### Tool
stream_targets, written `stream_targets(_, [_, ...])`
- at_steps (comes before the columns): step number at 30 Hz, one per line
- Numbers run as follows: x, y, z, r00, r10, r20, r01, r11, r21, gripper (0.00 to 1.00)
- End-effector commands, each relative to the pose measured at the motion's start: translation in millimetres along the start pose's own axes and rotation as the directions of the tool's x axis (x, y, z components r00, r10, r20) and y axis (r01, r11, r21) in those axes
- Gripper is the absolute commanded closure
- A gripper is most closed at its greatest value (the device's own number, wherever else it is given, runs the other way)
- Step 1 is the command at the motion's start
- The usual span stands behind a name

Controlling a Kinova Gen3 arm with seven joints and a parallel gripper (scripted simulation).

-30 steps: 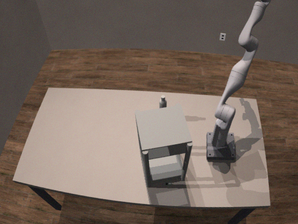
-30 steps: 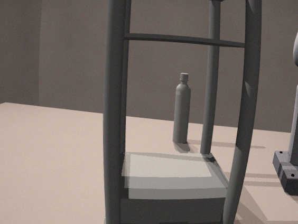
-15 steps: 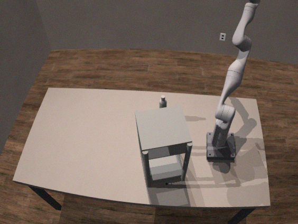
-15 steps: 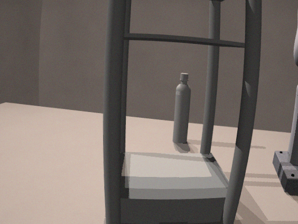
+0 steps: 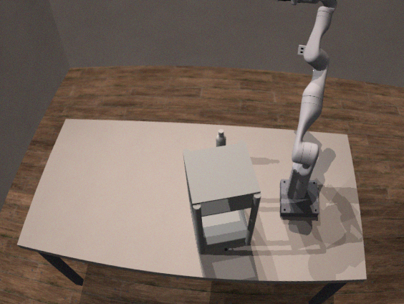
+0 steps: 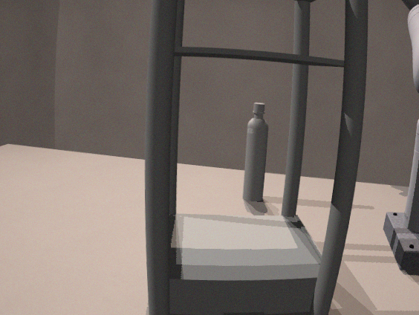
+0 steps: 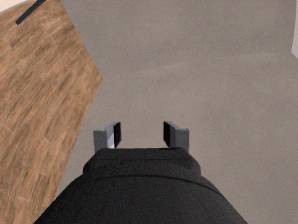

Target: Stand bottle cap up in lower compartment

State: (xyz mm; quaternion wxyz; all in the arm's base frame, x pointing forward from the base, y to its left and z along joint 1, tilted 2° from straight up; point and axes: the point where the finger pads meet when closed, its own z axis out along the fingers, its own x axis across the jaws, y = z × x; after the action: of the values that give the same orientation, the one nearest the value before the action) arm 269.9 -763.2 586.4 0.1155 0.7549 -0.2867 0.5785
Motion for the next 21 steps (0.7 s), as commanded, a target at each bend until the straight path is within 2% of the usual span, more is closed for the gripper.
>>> stream_targets(1, [-12,-17,22.5,1.0,0.015,0.003,-0.015,0.999,0.032,0.0])
stream_targets(2, [-12,-17,22.5,1.0,0.015,0.003,-0.015,0.999,0.032,0.0])
stream_targets(3, [-26,-35,34.8,0.999,0.037,0.034,-0.04,0.996,0.08,0.0])
stream_targets(17, [-100,-143,82.0,0.966,0.12,0.23,-0.191,0.93,0.315,0.0])
stream_targets(19, [-100,-143,82.0,0.966,0.12,0.23,-0.191,0.93,0.315,0.0])
stream_targets(20, [-114,-165,87.3,0.954,0.128,0.272,-0.223,0.908,0.355,0.0])
stream_targets(21, [-119,-172,88.7,0.95,0.129,0.286,-0.233,0.9,0.367,0.0])
